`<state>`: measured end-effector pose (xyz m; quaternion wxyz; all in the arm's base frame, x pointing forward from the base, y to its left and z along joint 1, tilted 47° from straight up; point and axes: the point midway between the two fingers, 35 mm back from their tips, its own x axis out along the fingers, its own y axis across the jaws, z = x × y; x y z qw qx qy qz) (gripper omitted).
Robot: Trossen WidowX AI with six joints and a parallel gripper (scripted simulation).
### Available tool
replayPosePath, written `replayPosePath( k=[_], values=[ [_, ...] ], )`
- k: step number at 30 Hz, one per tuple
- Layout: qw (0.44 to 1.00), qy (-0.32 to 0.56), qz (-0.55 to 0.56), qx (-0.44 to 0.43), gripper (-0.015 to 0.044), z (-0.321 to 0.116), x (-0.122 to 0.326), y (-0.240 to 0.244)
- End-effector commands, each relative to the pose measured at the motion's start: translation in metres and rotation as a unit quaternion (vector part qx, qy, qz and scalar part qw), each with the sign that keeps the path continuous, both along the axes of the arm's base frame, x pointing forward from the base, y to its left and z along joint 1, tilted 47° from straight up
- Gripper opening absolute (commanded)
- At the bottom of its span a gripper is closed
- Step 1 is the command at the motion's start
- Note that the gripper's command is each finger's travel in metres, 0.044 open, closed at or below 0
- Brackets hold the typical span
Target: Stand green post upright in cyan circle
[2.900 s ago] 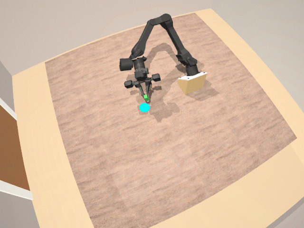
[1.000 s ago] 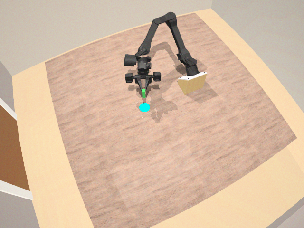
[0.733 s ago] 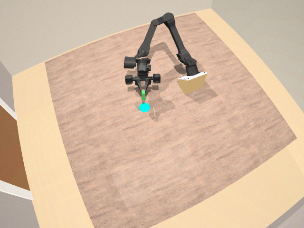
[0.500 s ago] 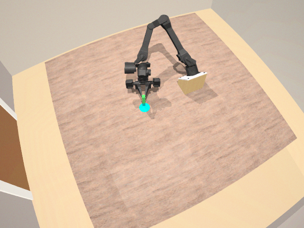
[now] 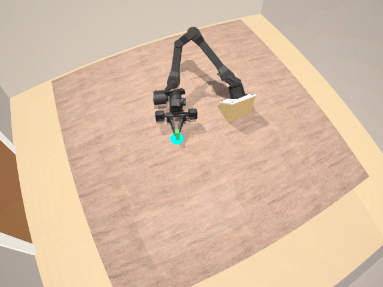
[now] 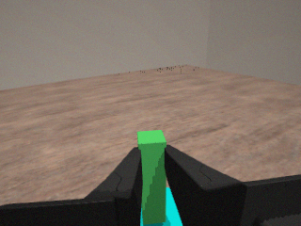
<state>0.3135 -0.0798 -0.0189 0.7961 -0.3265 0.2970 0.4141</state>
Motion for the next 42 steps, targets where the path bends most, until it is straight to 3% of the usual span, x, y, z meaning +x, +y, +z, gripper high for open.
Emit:
replayPosePath(
  k=[1, 8, 23, 35, 40, 42],
  values=[
    [1.000, -0.005, 0.002, -0.002, 0.0023, -0.001, 0.002, -0.003],
    [1.000, -0.005, 0.002, -0.002, 0.0023, -0.001, 0.002, -0.003],
    [1.000, -0.005, 0.002, -0.002, 0.0400, -0.001, 0.002, -0.003],
    [1.000, -0.010, 0.005, 0.000, 0.0400, 0.057, 0.014, 0.057],
    [1.000, -0.005, 0.003, -0.001, 0.0400, 0.059, 0.014, 0.061],
    [0.999, 0.044, -0.012, -0.014, 0.0400, 0.052, 0.017, 0.064]
  ],
)
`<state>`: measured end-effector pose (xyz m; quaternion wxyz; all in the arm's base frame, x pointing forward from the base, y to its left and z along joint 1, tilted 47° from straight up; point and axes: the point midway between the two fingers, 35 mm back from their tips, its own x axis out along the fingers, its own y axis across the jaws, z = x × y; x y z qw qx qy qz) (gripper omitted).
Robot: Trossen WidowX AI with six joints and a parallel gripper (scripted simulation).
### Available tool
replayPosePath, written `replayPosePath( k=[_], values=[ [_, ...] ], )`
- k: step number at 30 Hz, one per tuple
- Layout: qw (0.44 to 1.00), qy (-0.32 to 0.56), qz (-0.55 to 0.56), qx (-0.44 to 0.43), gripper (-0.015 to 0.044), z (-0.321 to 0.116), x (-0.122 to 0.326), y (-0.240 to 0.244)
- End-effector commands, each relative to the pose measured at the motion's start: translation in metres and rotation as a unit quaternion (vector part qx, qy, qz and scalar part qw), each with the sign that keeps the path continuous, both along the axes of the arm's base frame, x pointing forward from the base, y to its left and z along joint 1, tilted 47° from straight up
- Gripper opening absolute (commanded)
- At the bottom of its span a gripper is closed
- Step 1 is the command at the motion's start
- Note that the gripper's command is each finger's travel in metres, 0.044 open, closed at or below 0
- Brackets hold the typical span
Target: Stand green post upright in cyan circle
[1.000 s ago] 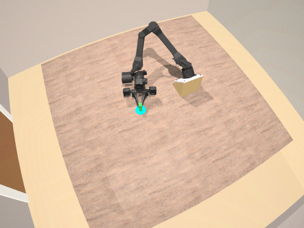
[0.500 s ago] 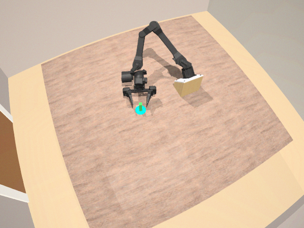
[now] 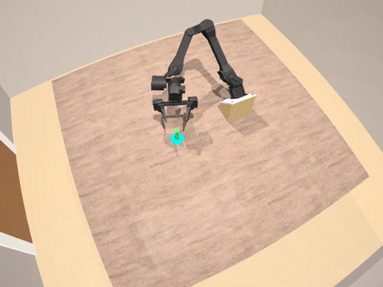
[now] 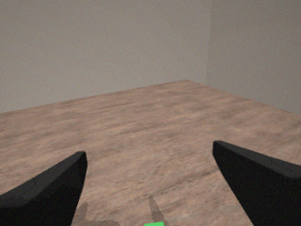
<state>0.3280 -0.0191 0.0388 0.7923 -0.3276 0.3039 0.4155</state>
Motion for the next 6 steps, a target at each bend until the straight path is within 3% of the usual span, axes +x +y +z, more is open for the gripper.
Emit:
replayPosePath(
  k=[1, 6],
  values=[
    [0.997, 0.073, -0.024, -0.021, 0.0400, -0.010, 0.004, 0.006],
    [0.965, 0.224, -0.077, -0.113, 0.0400, -0.027, 0.006, 0.017]
  ],
)
